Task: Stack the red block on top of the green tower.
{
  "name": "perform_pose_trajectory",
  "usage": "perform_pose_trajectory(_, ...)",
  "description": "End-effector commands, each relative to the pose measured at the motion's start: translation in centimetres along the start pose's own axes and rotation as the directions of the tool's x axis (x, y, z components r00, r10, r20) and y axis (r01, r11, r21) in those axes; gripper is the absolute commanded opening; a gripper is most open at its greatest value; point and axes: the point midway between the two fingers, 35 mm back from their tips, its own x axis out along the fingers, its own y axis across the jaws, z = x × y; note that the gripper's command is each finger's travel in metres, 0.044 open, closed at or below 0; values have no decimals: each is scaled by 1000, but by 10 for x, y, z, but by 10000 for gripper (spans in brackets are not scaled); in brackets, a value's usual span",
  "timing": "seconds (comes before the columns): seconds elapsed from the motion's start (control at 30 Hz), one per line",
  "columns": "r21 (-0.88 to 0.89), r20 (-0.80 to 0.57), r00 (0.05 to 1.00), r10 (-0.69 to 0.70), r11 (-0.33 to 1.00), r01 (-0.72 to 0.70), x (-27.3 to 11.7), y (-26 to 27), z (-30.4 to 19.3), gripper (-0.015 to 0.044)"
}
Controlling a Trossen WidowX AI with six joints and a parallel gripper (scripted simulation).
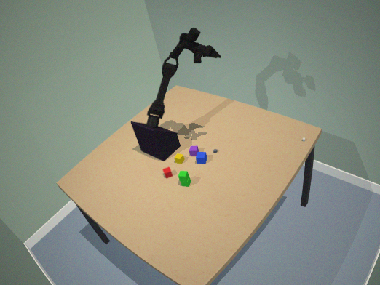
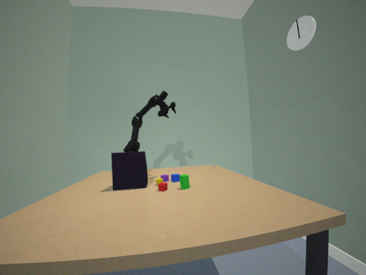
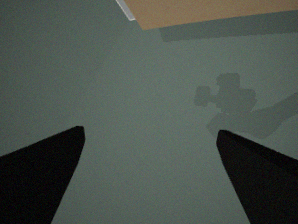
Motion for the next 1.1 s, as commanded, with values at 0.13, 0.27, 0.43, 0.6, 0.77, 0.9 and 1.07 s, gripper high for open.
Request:
perform_pose_trajectory(0.13, -75, 33, 999, 28, 997, -26, 5, 25, 20, 440)
perform_pose_trajectory(0.27, -199, 92, 993, 69, 979, -50, 13, 63, 56, 440)
perform_pose_trajectory(0.43, -323, 170, 980, 107, 945, -47, 16, 102, 109, 440)
perform_pose_trajectory(0.6, -434, 256, 958, 127, 901, -4, 16, 134, 168, 440)
perform_pose_trajectory(0.77, -527, 343, 930, 129, 846, 77, 13, 155, 231, 440)
perform_pose_trajectory(0.9, -585, 413, 904, 116, 794, 165, 10, 165, 282, 440)
perform_pose_trajectory(1.07, -634, 495, 865, 83, 716, 294, 4, 167, 346, 440)
